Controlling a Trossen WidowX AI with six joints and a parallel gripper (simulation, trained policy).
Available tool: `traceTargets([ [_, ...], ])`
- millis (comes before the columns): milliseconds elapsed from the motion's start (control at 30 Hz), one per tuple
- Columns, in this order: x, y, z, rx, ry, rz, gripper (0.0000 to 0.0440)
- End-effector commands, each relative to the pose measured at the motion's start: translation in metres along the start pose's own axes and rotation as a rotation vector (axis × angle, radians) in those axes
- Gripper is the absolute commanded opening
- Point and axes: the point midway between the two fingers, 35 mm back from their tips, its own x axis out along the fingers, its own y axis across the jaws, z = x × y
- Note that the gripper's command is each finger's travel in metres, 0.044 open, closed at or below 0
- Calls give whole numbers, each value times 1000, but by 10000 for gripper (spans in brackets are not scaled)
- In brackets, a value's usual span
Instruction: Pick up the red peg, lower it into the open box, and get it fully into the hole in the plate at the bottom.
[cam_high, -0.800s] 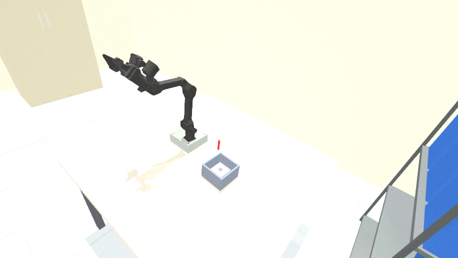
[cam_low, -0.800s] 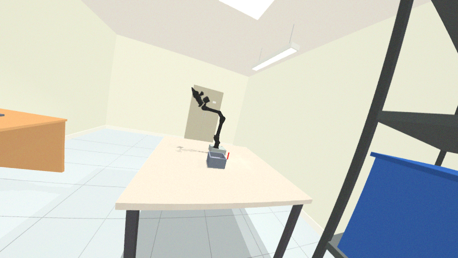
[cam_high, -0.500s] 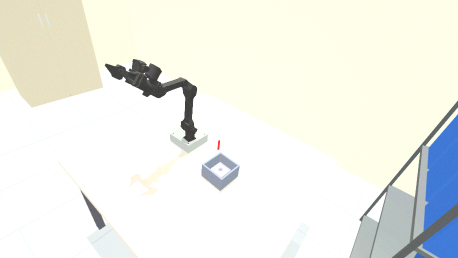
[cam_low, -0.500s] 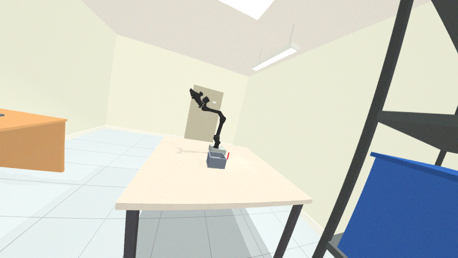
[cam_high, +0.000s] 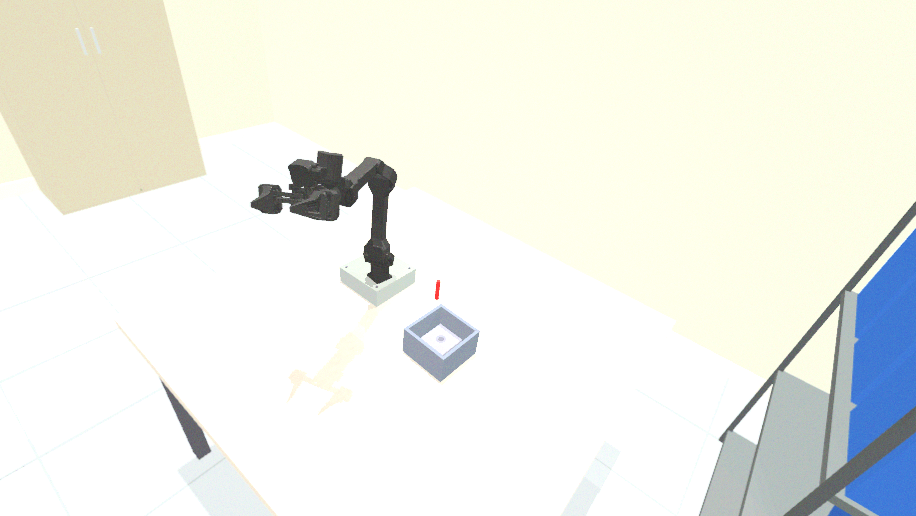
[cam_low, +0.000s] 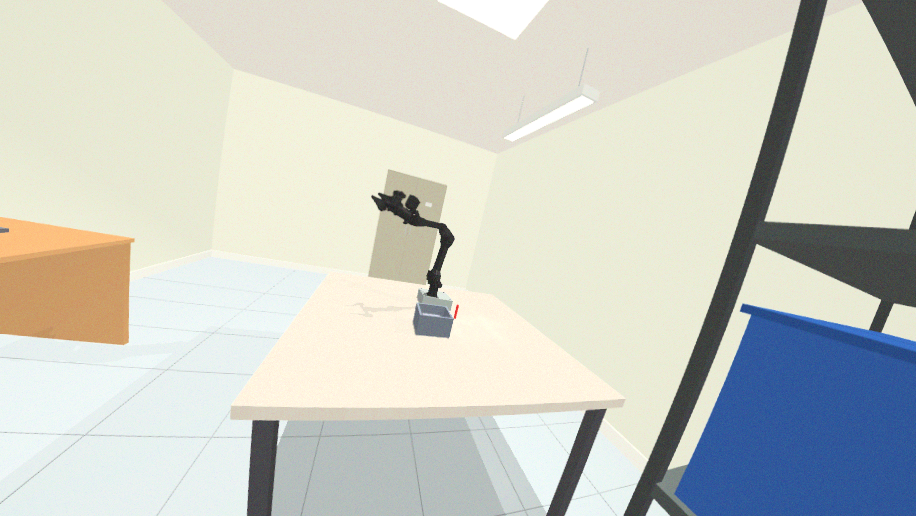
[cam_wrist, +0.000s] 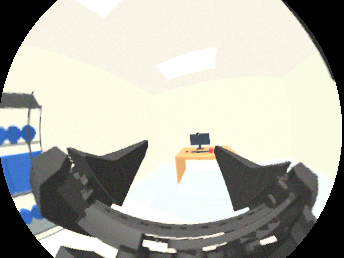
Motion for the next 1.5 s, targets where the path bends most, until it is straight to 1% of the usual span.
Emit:
traceTargets([
  [0,-9,23,-21,42,87,35,440],
  [200,-32,73,-61,110,264,114,440],
  [400,-68,119,-96,167,447,186,440],
  [600,-115,158,-129,212,637,244,440],
  [833,-181,193,-161,243,867,287,440],
  [1133,-279,214,-193,235,1166,284,440],
  [1467,-380,203,-213,160,1436,210,440],
])
